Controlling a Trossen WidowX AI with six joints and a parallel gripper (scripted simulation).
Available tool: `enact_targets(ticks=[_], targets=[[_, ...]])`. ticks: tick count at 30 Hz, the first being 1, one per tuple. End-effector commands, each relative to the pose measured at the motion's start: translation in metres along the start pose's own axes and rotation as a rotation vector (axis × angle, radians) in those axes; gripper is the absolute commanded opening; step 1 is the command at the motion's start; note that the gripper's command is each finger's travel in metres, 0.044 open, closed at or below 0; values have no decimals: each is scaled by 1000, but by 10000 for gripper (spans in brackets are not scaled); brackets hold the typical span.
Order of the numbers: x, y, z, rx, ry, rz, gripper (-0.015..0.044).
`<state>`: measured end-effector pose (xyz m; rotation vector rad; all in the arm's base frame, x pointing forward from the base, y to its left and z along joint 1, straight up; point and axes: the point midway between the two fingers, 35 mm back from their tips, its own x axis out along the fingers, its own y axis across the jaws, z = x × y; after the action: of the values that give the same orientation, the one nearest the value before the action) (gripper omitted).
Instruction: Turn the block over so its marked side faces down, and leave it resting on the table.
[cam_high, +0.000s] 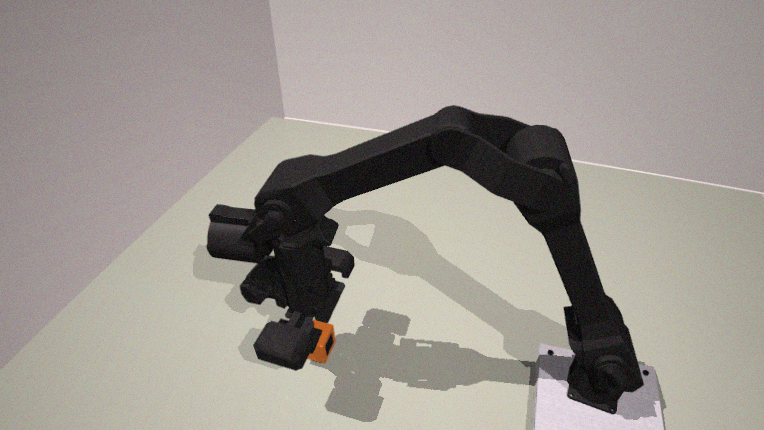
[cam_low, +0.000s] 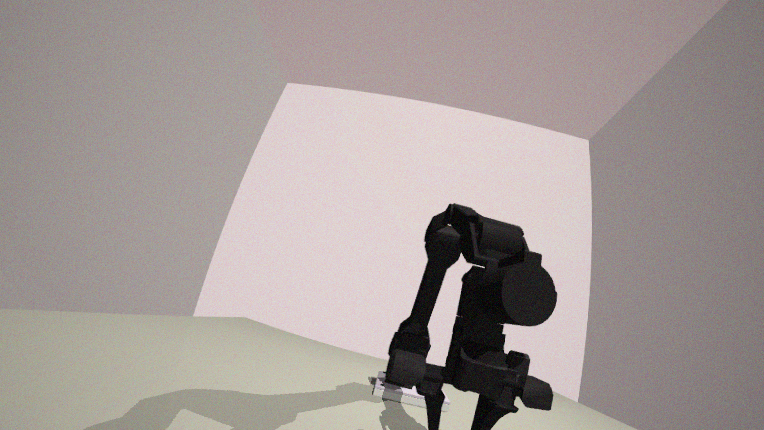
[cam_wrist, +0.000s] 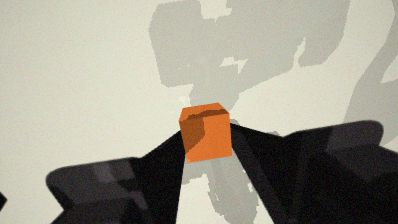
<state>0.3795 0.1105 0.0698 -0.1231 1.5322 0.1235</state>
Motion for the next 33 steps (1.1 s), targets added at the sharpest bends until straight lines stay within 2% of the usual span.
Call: enact_targets(ticks=[1,33], targets=[[-11,0,1,-3,-11,5,0],[-1,1,1,-5,-424,4,0]])
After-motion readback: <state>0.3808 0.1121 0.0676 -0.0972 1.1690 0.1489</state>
